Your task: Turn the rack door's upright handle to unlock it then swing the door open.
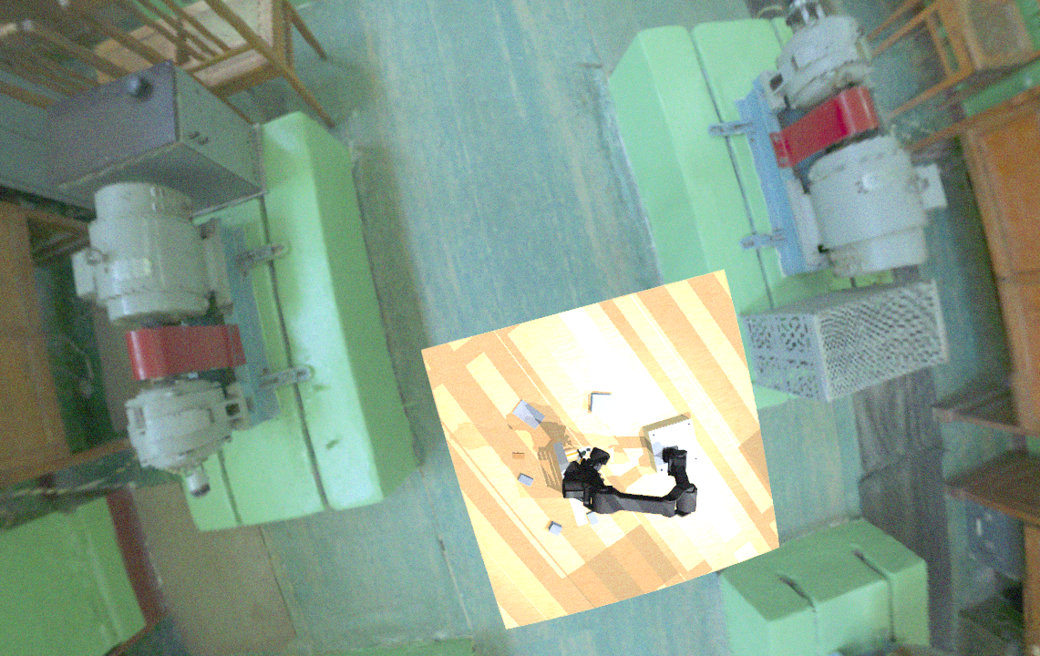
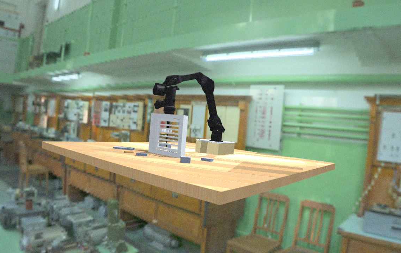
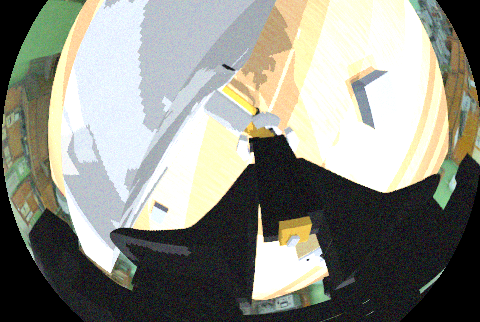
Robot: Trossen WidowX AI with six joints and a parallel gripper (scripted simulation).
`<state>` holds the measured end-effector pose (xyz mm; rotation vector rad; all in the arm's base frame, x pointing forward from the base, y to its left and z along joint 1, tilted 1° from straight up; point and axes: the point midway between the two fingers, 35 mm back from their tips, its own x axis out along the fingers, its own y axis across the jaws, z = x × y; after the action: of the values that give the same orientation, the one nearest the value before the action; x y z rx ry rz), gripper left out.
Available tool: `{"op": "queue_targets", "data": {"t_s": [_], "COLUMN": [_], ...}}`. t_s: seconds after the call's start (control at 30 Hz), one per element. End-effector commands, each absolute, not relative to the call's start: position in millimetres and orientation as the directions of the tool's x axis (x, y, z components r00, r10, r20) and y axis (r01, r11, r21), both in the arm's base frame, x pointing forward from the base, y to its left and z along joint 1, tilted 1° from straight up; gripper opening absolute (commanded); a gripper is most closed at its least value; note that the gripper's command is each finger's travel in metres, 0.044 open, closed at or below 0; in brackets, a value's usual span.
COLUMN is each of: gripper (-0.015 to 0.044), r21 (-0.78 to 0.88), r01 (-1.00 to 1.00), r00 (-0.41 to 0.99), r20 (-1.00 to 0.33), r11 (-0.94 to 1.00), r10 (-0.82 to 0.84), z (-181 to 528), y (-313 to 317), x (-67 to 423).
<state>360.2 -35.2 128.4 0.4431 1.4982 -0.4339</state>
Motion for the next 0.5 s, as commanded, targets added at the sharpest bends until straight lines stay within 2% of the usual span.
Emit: {"op": "queue_targets", "data": {"t_s": [0.0,0.23,0.47], "gripper": [0.0013,0.0013,0.0013], "r21": [0.017,0.023,0.027], "r01": [0.675,0.884,0.99], "r00": [0.027,0.027,0.027], "r20": [-1.0,-1.0,-1.0], "r11": [0.738,0.466,0.14], "r10": [-0.001,-0.001,-0.001], "z": [127.9,127.8,127.8], "y": [-35.2,-35.2,-35.2], "x": [360.2,360.2,360.2]}}
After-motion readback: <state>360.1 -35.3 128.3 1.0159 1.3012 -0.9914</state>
